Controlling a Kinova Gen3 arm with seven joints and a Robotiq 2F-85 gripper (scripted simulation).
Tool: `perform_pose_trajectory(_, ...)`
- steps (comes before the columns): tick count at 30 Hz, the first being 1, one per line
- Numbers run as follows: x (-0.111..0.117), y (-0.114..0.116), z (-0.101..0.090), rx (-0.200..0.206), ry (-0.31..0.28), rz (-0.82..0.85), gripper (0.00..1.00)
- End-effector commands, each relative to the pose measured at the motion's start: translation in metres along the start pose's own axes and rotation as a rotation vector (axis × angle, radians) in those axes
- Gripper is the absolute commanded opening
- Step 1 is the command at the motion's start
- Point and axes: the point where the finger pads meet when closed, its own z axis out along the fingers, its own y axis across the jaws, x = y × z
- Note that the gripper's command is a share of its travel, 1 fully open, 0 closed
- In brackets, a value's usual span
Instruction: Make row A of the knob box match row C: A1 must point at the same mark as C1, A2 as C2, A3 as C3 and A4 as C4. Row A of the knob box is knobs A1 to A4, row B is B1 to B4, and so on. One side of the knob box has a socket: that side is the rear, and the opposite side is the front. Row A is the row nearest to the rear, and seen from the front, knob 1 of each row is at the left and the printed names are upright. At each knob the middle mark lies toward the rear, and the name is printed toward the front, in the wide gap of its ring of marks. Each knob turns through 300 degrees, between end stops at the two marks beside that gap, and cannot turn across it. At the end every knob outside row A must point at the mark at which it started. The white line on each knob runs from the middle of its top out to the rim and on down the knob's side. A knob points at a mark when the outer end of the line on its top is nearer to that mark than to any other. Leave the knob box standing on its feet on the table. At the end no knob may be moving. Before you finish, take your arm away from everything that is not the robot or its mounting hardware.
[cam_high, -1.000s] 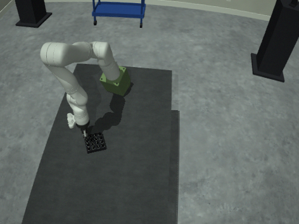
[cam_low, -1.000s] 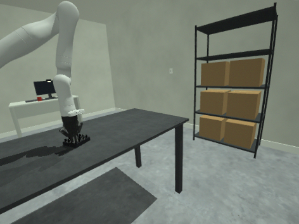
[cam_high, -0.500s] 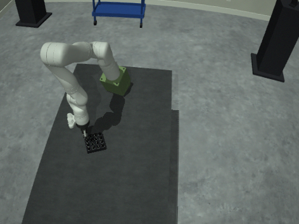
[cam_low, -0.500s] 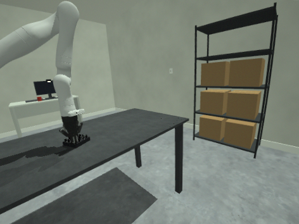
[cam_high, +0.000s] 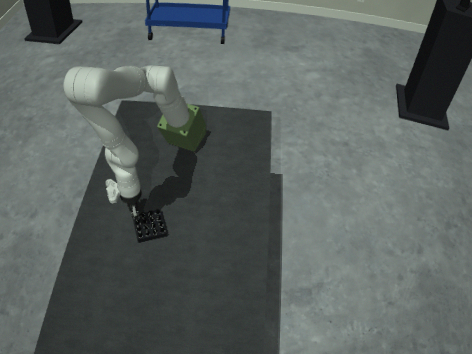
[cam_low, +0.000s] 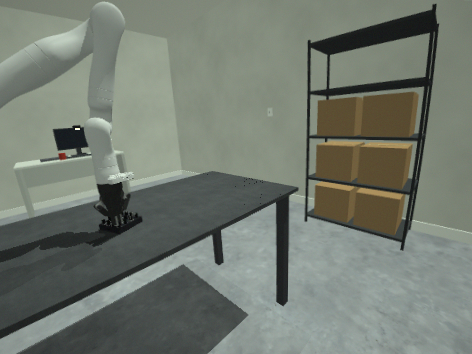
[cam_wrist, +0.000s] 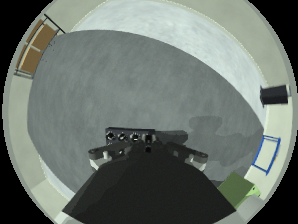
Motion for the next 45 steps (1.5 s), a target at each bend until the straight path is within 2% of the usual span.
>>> perform_pose_trajectory(1,0.0008,-0.0020,0.0005,0.003,0.002,-0.034,0.08)
perform_pose_trajectory(14,0.0002,-0.0011,0.0004,0.001,0.001,-0.169,0.08)
perform_pose_trajectory(28,0.0003,-0.0012,0.0005,0.002,0.002,-0.476,0.08)
perform_pose_trajectory(30,0.0003,-0.0012,0.0005,0.002,0.002,-0.476,0.08)
perform_pose_trajectory(45,0.0001,-0.0017,0.0006,0.004,0.004,-0.873,0.08)
